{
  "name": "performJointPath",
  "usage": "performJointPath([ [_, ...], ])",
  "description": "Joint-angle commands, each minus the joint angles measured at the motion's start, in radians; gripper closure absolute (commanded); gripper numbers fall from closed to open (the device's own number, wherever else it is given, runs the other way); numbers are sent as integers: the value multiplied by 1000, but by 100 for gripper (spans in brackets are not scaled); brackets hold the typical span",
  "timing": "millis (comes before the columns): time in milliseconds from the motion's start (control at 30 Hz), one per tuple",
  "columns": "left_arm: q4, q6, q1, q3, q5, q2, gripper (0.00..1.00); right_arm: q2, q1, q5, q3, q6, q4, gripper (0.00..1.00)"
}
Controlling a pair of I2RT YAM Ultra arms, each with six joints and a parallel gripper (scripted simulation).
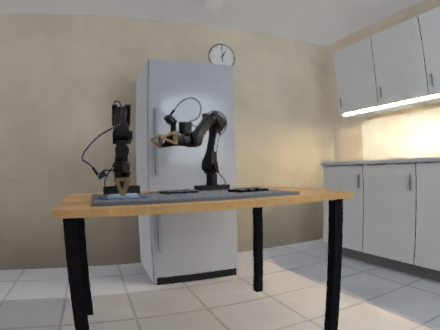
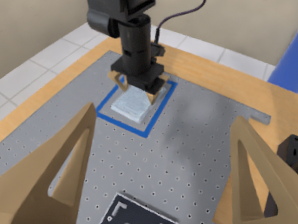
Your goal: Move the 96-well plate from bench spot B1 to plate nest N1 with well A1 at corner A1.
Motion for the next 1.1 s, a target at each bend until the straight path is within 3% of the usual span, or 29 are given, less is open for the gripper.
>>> performJointPath([
  [0,10,-6,-5,4,4,-22,0,9,-4,-1,3,14,0,18],
  [67,10,-6,-5,4,4,-22,0,9,-4,-1,3,14,0,21],
  [100,10,-6,-5,4,4,-22,0,9,-4,-1,3,14,0,33],
  [133,10,-6,-5,4,4,-22,0,9,-4,-1,3,14,0,22],
  [667,10,-6,-5,4,4,-22,0,-75,-3,-9,129,21,-174,22],
  [833,-137,-15,-4,20,-11,-60,0,-101,37,-21,66,95,-150,22],
  [967,-360,-18,1,36,-23,-175,0,-160,124,-38,-23,195,-119,22],
  [1033,-360,-18,1,36,-23,-175,0,-160,124,-38,-23,195,-119,22],
  [1067,-460,-14,4,58,-27,-225,0,-182,160,-41,-50,231,-109,22],
])
